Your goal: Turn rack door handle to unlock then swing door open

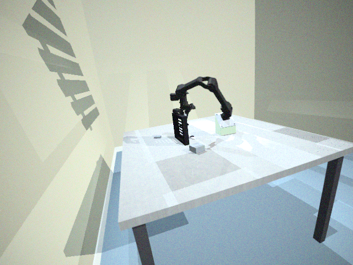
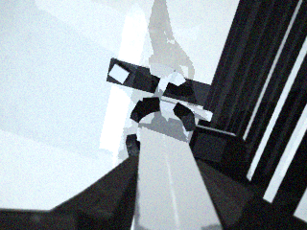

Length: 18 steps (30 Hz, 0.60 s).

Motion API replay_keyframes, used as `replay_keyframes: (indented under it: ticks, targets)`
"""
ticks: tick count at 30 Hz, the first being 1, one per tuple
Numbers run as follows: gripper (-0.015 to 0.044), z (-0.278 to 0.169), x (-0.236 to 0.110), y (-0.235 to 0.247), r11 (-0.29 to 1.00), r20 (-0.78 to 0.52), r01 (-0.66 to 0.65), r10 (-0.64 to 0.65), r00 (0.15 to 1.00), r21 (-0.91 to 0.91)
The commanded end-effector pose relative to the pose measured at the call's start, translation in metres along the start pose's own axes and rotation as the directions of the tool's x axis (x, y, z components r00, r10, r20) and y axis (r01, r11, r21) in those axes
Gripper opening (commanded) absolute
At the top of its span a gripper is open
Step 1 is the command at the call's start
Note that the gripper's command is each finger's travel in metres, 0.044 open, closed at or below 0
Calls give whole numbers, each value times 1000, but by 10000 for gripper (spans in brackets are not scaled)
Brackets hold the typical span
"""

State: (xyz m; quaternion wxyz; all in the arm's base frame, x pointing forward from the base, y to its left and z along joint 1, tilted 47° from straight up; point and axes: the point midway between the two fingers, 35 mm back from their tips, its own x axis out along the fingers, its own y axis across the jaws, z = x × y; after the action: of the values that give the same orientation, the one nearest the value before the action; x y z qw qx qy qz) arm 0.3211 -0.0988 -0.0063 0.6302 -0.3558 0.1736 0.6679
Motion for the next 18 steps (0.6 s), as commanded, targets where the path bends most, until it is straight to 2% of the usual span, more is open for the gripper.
replay_keyframes:
  ticks: [1,10,18]
  targets:
    - [73,0,0,0,1000,1,0,0,1000,-1]
    - [15,0,0,0,1000,1,0,0,1000,-1]
    - [15,2,0,3,995,1,0,0,1000,97]
